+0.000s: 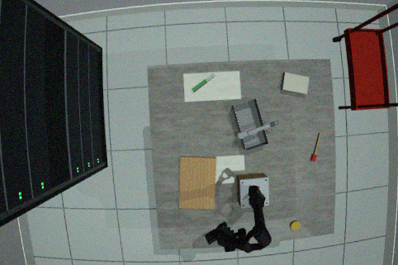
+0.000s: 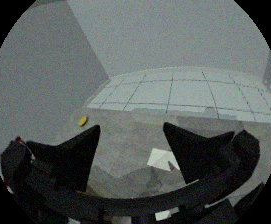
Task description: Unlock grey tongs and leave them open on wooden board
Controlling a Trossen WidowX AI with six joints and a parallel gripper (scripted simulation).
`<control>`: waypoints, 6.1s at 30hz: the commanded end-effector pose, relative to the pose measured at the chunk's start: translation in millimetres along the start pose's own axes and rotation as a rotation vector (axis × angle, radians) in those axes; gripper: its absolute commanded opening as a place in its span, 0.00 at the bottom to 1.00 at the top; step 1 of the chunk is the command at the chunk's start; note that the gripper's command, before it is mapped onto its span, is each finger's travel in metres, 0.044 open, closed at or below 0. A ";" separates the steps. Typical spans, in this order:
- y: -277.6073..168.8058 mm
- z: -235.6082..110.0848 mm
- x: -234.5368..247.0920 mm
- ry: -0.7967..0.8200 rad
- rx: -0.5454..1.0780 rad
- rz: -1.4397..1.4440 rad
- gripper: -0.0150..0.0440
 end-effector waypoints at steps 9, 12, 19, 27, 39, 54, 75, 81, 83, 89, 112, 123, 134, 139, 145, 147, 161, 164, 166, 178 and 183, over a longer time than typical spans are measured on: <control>-10.8 -38.6 -19.6 -0.159 0.004 0.100 0.69; -16.0 -55.6 -26.5 -0.226 0.001 0.151 0.69; -32.7 -105.3 -37.6 -0.407 -0.051 0.327 0.69; -60.9 -170.8 -41.5 -0.640 -0.160 0.611 0.69; -136.8 -288.8 -7.1 -1.061 -0.519 1.192 0.69; -239.4 -377.8 105.9 -1.450 -1.239 1.832 0.69; -341.5 -365.8 321.9 -1.652 -2.752 2.129 0.69; -348.5 -340.6 355.9 -1.610 -3.027 2.100 0.69; -352.5 -334.6 364.0 -1.584 -3.131 2.077 0.69; -371.4 -295.7 407.5 -1.376 -3.743 1.815 0.69; -379.3 -292.0 416.0 -1.372 -3.763 1.806 0.69; -396.3 -294.6 414.5 -1.373 -3.763 1.804 0.69; -413.5 -296.6 412.0 -1.374 -3.763 1.802 0.69; -421.4 -297.3 410.6 -1.374 -3.763 1.802 0.69; -430.9 -297.9 408.6 -1.374 -3.763 1.801 0.69; -434.1 -298.0 407.8 -1.375 -3.763 1.801 0.69; -452.3 -298.4 403.0 -1.375 -3.763 1.800 0.69; -452.3 -298.4 403.0 -1.375 -3.763 1.800 0.69; -452.3 -298.4 403.0 -1.375 -3.763 1.800 0.69; -449.4 -300.1 404.6 -1.386 -3.757 1.785 0.49; -449.4 -300.1 404.6 -1.386 -3.757 1.785 0.44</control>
Point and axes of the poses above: the point midway between the two fingers, 35 mm back from their tips, its own z axis out along the fingers, its own x axis across the jaws, y = z × x, the point moved 4 cm from there along -z, back along the fingers, and after that the axes turned 6 degrees about z, right-handed, at the moved point
